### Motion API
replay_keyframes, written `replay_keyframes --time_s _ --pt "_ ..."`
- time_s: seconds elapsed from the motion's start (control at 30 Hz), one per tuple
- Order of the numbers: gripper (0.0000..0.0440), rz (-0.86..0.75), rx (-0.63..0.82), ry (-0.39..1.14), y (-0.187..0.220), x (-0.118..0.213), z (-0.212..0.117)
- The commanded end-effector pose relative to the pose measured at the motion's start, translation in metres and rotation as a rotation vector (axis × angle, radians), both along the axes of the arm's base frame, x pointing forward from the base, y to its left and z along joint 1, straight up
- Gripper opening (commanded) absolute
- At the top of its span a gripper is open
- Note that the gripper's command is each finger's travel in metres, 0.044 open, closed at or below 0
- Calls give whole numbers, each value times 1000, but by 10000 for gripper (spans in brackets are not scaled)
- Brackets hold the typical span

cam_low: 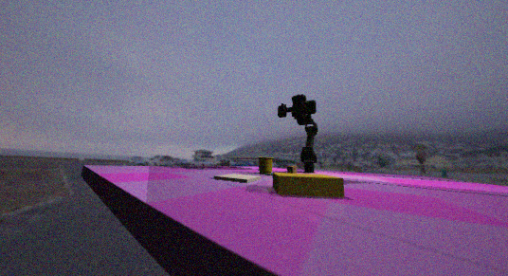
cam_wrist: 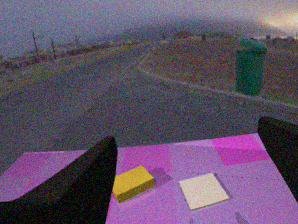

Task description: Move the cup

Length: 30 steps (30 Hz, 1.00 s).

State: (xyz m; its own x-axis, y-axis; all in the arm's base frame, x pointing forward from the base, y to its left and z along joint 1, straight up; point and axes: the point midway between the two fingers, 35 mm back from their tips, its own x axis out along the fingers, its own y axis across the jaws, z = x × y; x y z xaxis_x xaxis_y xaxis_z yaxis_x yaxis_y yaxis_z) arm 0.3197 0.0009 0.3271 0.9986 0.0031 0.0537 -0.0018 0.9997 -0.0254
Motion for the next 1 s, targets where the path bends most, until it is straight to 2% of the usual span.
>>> replay_keyframes --time_s 0.0,0.3,0.37,0.97 --pt "374 -4 2 6 0 1 0" --pt "137 -21 39 108 0 9 -10" --pt "105 -20 48 137 2 12 -13" --pt "111 -5 157 410 19 35 -32"
